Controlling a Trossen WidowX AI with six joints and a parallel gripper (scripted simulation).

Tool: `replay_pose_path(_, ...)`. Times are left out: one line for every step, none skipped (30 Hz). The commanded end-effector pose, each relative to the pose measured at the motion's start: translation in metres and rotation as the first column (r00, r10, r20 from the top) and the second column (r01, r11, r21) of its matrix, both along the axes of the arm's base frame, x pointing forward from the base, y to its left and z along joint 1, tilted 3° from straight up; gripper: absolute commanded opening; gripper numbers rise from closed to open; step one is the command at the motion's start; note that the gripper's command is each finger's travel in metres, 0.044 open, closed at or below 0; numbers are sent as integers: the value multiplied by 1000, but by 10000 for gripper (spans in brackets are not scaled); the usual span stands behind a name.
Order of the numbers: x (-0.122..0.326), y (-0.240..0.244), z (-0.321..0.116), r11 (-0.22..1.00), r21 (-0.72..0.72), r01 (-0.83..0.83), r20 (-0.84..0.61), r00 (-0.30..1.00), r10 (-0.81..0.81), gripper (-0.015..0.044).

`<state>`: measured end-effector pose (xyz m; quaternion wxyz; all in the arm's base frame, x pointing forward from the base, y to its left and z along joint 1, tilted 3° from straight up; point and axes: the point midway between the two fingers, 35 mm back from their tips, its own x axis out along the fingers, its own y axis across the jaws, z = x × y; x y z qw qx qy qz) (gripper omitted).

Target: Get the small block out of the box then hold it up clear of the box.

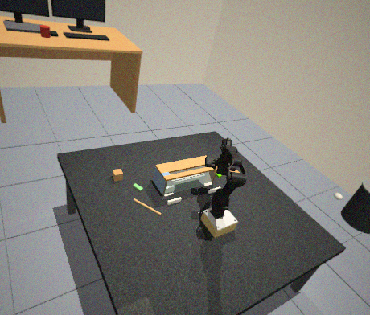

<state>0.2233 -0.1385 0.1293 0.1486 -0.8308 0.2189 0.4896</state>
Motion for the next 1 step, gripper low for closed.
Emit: replay_pose_path(0,0,1,1000,-1,5,1,1000,-5,0)
